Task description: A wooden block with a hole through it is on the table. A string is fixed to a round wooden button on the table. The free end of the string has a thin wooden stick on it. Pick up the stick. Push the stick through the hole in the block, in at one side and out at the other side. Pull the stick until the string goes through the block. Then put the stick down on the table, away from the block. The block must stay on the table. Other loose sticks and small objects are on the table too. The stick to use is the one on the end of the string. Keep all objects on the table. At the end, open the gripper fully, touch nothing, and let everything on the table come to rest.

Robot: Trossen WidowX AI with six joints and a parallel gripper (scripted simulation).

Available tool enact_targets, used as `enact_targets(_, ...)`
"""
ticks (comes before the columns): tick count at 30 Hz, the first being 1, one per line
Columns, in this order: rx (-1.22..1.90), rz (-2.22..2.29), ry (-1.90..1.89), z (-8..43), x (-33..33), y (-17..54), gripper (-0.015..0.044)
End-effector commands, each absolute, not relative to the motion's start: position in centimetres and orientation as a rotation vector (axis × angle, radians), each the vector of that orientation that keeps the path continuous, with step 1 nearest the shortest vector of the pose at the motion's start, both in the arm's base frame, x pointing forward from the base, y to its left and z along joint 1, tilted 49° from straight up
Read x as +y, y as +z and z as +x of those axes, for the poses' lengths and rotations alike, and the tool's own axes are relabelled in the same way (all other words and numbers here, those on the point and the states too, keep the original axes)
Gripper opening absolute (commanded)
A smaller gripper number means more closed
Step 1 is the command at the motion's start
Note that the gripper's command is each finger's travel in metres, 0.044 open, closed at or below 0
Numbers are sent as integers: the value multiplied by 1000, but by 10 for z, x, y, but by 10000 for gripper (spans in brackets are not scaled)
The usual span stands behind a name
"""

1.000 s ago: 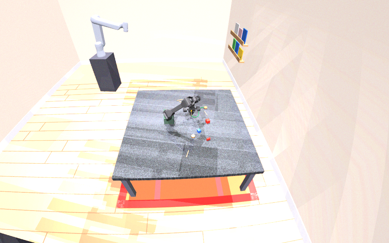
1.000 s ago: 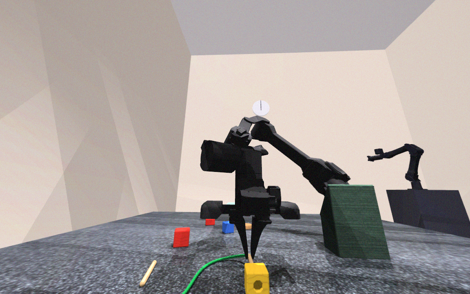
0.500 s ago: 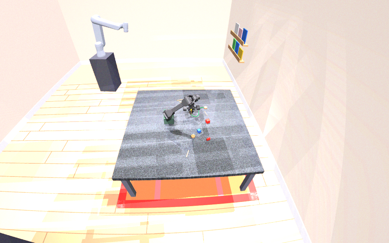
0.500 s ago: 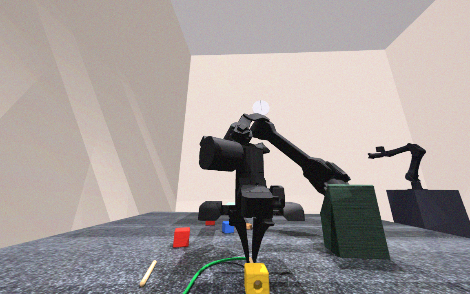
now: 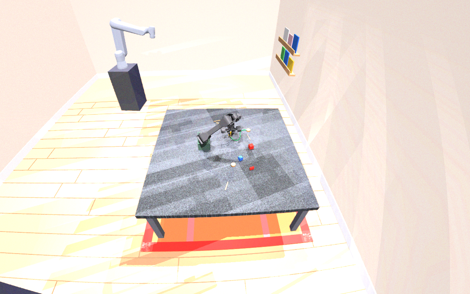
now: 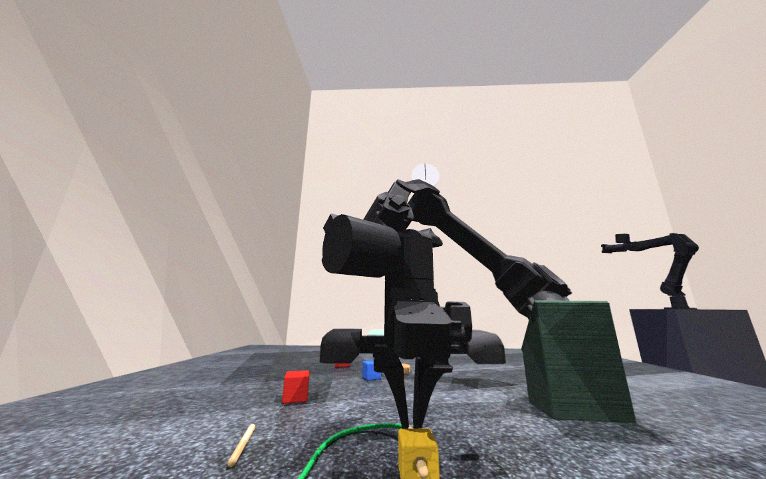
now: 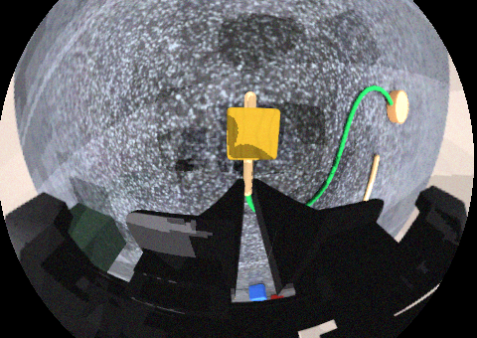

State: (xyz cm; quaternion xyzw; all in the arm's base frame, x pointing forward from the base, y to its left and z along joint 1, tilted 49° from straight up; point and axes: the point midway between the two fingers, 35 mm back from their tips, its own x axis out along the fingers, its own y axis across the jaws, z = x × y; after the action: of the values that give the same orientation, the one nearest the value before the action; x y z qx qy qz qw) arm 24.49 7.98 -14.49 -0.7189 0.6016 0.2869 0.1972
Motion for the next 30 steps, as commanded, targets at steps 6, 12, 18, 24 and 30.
enact_targets(6, 1685, -2008, 804, 242, 89, -155, 0)
enact_targets(12, 1685, -2008, 804, 242, 91, -157, 0)
enact_targets(18, 1683, -2014, 804, 243, 89, -155, 123)
enact_targets(24, 1680, -2012, 808, 241, 119, -130, 123)
enact_targets(30, 1682, -2012, 808, 234, 149, -102, 123)
